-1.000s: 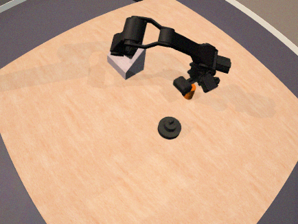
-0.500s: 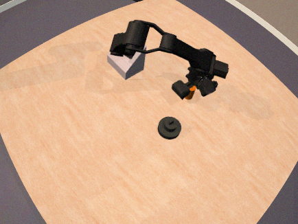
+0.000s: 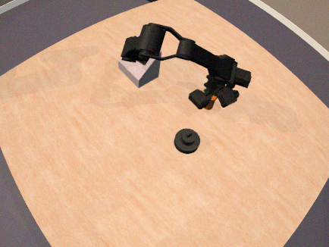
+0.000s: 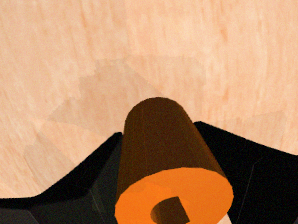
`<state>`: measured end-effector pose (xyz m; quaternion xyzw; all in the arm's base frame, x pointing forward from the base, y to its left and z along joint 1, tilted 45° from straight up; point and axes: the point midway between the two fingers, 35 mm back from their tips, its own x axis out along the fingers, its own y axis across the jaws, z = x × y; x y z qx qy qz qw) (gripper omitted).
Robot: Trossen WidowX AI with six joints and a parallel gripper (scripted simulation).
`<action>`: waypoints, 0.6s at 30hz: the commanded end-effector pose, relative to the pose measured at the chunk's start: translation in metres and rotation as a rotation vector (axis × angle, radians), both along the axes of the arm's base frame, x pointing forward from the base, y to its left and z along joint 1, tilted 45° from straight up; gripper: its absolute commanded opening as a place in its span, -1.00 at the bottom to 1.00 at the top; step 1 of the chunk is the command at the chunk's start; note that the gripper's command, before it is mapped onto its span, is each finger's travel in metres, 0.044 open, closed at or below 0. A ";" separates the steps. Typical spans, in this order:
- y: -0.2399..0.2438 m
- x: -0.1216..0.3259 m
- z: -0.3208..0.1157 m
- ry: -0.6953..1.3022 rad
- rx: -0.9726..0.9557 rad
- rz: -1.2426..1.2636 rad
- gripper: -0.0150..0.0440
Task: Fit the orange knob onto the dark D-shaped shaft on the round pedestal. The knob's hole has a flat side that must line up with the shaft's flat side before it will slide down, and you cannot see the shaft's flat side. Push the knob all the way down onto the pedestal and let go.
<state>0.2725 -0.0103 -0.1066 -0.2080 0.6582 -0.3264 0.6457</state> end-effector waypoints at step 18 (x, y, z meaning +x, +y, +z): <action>0.062 0.013 0.057 0.007 0.007 0.007 -0.49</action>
